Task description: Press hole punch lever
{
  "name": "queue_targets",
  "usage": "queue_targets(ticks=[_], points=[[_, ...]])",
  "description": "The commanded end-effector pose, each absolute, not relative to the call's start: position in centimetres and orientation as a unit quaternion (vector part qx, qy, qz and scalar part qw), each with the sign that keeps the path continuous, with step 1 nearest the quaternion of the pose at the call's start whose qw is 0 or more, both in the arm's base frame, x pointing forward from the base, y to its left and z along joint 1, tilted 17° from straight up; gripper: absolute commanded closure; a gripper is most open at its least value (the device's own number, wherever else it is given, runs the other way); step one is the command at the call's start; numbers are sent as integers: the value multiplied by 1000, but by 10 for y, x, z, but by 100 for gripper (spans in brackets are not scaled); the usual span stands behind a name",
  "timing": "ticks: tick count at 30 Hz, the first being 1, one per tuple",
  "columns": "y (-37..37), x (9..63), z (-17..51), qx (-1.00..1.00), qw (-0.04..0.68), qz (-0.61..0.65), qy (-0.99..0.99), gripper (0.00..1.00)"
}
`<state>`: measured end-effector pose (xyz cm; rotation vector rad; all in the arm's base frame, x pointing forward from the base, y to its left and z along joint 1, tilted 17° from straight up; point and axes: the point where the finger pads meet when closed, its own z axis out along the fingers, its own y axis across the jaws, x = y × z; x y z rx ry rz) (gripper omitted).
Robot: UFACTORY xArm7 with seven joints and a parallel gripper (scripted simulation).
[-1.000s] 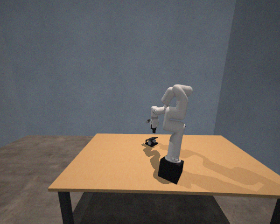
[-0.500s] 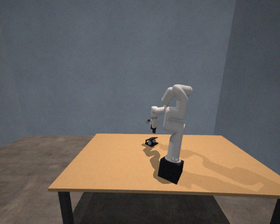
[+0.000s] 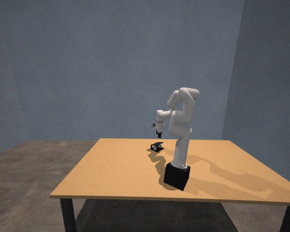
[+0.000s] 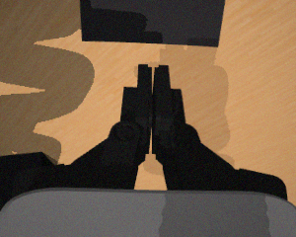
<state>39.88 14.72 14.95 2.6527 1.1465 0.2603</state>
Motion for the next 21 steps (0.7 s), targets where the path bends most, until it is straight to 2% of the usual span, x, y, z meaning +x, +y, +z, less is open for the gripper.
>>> queue_targets(ticks=[1,21], points=[[148,400,149,907,119,90,393,100],[144,407,126,908,117,90,393,100]])
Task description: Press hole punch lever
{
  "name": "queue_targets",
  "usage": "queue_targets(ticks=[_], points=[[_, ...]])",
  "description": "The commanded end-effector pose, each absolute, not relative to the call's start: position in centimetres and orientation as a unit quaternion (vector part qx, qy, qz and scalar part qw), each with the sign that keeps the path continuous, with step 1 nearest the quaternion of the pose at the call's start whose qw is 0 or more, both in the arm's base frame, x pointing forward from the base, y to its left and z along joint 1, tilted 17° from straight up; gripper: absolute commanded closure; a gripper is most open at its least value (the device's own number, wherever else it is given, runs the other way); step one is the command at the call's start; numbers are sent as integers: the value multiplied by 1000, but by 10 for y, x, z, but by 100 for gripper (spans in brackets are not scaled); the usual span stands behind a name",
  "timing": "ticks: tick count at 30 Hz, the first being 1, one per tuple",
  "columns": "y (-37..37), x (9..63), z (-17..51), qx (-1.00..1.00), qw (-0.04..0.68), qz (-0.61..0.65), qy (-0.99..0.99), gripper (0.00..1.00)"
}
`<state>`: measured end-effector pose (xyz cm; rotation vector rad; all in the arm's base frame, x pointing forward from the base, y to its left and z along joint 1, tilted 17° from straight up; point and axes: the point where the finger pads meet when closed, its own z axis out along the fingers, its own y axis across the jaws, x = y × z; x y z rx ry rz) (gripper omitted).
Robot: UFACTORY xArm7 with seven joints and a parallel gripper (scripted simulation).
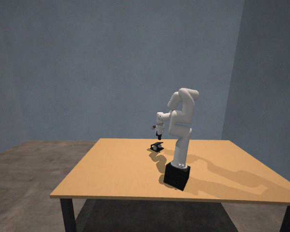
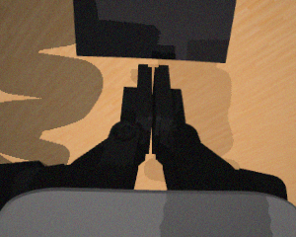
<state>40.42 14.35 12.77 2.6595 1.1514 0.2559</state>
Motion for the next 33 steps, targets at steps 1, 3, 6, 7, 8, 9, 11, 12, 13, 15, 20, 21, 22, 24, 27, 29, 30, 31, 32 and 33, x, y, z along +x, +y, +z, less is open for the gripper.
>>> queue_targets(ticks=[1,3,6,7,8,9,11,12,13,15,20,21,22,24,27,29,30,31,32,33], points=[[144,407,124,908,117,90,393,100],[143,408,120,908,117,90,393,100],[142,410,115,908,117,90,393,100],[142,410,113,908,117,90,393,100],[142,411,112,908,117,90,393,100],[142,411,110,908,117,90,393,100],[141,412,107,908,117,90,393,100],[141,412,106,908,117,90,393,100],[141,413,104,908,117,90,393,100],[140,413,103,908,117,90,393,100],[140,414,99,908,117,90,393,100],[140,415,98,908,117,90,393,100],[139,415,97,908,117,90,393,100],[139,415,95,908,117,90,393,100],[139,416,93,908,117,90,393,100],[139,416,93,908,117,90,393,100],[139,416,92,908,117,90,393,100],[139,416,92,908,117,90,393,100],[139,416,92,908,117,90,393,100],[139,416,92,908,117,90,393,100]])
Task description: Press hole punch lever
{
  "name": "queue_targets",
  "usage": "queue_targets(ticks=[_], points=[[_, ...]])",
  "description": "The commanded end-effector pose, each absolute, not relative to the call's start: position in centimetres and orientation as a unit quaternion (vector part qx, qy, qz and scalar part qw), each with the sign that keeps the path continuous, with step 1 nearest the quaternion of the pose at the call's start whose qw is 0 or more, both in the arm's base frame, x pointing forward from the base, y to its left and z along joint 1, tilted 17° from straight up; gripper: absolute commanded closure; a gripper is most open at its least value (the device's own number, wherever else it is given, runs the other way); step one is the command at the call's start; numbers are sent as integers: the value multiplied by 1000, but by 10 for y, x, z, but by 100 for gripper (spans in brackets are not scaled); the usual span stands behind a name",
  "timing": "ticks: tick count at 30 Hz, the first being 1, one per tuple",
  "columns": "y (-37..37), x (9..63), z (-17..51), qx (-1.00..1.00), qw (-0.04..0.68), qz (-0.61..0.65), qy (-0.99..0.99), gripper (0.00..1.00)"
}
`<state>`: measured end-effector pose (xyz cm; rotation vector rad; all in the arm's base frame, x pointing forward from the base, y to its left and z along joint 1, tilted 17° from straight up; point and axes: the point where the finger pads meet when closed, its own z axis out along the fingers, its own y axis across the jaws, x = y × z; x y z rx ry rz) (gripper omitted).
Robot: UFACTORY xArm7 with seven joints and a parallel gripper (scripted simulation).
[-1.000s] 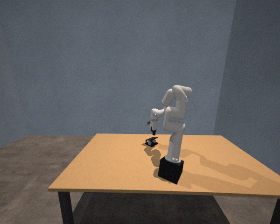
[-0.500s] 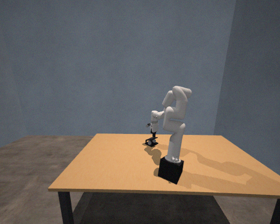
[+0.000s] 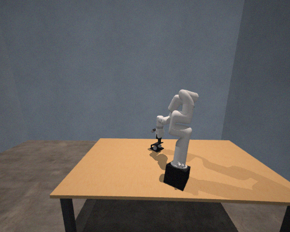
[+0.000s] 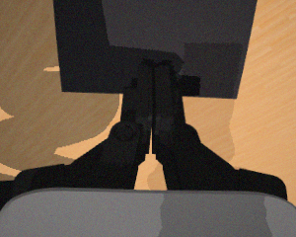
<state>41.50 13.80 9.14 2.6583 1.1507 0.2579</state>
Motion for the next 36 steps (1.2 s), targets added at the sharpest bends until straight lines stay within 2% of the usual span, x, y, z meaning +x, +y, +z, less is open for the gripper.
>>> queue_targets(ticks=[1,36], points=[[139,416,92,908,117,90,393,100],[137,419,82,908,117,90,393,100]])
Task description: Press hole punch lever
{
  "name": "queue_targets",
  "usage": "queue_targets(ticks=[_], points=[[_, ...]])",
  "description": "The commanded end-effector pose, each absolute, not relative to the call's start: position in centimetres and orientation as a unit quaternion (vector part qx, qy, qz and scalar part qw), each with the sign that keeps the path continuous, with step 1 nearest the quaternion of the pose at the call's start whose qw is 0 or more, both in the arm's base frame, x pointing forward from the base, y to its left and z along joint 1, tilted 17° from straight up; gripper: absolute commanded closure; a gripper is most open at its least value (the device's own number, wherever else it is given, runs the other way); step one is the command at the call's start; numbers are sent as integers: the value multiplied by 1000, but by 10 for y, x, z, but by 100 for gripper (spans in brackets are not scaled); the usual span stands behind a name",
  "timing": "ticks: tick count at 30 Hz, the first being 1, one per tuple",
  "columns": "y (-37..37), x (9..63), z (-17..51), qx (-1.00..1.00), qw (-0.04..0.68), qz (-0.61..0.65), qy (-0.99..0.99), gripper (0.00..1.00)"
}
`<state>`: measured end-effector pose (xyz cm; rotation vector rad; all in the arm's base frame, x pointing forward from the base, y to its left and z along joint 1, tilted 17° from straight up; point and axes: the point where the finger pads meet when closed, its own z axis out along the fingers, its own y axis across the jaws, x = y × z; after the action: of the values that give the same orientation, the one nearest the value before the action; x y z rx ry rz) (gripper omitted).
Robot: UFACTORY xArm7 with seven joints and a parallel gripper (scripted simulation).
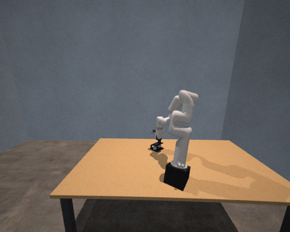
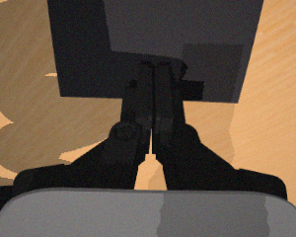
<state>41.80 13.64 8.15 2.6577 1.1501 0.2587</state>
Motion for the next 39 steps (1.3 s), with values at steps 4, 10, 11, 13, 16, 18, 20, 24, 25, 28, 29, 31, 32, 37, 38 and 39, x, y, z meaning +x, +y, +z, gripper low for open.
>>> queue_targets(ticks=[4,10,11,13,16,18,20,24,25,28,29,31,32,37,38,39], points=[[137,419,82,908,117,90,393,100],[137,419,82,908,117,90,393,100],[137,419,81,908,117,90,393,100],[137,420,79,908,117,90,393,100],[137,420,78,908,117,90,393,100],[136,421,76,908,117,90,393,100],[136,421,74,908,117,90,393,100],[136,421,73,908,117,90,393,100],[136,421,73,908,117,90,393,100],[136,421,73,908,117,90,393,100],[136,421,73,908,117,90,393,100],[136,421,73,908,117,90,393,100],[136,421,73,908,117,90,393,100],[136,421,72,908,117,90,393,100],[136,422,72,908,117,90,393,100],[136,422,72,908,117,90,393,100]])
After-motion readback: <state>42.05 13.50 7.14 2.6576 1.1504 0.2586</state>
